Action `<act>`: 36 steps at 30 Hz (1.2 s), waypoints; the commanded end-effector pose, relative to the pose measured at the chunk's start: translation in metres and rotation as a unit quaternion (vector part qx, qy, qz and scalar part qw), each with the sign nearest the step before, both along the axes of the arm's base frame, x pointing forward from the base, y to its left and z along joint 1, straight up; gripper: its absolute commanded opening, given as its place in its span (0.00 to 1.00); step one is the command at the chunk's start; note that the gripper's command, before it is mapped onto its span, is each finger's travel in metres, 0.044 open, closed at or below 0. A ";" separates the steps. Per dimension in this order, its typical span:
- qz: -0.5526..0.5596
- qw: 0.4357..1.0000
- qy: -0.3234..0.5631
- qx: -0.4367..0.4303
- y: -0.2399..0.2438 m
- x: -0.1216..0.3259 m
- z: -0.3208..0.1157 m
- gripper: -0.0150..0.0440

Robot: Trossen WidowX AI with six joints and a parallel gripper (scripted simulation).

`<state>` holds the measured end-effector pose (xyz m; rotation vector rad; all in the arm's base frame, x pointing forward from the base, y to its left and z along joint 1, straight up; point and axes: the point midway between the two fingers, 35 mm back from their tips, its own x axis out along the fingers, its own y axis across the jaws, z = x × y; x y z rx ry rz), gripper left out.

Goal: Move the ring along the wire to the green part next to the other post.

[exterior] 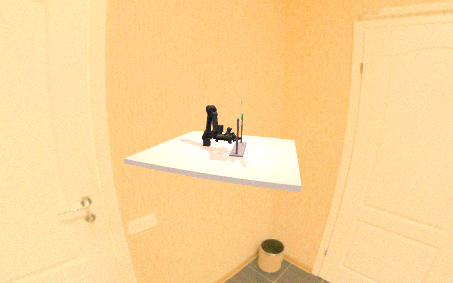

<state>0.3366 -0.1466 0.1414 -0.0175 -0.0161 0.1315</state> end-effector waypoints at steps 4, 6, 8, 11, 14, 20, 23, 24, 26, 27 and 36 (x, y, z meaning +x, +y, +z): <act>-0.002 1.000 -0.001 0.000 0.001 0.000 0.008 0.00; -0.003 1.000 -0.001 0.001 0.001 0.000 0.012 0.00; -0.004 1.000 -0.001 0.001 0.002 0.000 0.016 0.00; -0.004 1.000 -0.001 0.001 0.002 0.000 0.019 0.00; -0.004 1.000 -0.001 0.001 0.002 0.000 0.019 0.00; -0.004 1.000 -0.001 0.001 0.002 0.000 0.019 0.00; -0.004 1.000 -0.001 0.001 0.002 0.000 0.019 0.00; -0.004 1.000 -0.001 0.001 0.002 0.000 0.019 0.00; -0.004 1.000 -0.001 0.001 0.002 0.000 0.019 0.00; -0.004 1.000 -0.001 0.001 0.002 0.000 0.019 0.00; -0.005 1.000 -0.001 0.002 0.007 -0.001 0.019 0.00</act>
